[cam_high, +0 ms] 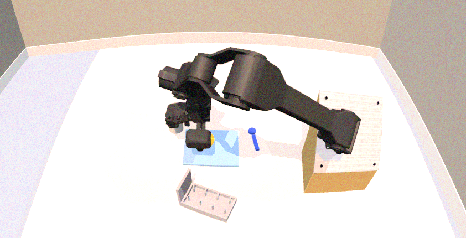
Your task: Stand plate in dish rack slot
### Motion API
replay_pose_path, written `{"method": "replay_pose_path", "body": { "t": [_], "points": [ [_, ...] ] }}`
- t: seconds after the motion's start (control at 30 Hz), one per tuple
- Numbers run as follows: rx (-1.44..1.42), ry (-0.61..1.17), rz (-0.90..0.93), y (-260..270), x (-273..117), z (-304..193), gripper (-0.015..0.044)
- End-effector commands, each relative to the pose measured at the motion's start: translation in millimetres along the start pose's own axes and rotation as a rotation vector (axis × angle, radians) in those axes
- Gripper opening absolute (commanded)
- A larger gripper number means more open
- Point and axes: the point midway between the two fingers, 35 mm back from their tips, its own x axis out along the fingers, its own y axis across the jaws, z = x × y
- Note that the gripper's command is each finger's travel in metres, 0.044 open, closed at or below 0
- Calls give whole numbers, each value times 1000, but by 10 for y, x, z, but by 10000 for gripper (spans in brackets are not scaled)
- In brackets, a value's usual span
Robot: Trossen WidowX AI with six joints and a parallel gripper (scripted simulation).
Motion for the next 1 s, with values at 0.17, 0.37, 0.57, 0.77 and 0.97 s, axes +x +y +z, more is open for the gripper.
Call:
{"method": "replay_pose_path", "body": {
  "t": [0.17, 0.37, 0.57, 0.77, 0.97],
  "points": [
    [8, 6, 8, 20, 72, -38, 389],
    [8, 6, 8, 20, 72, -38, 369],
    [8, 6, 8, 20, 72, -38, 329],
    [8, 6, 5, 4, -25, -13, 210],
    [9, 5, -3, -43, -438, 56, 53]
  ]
}}
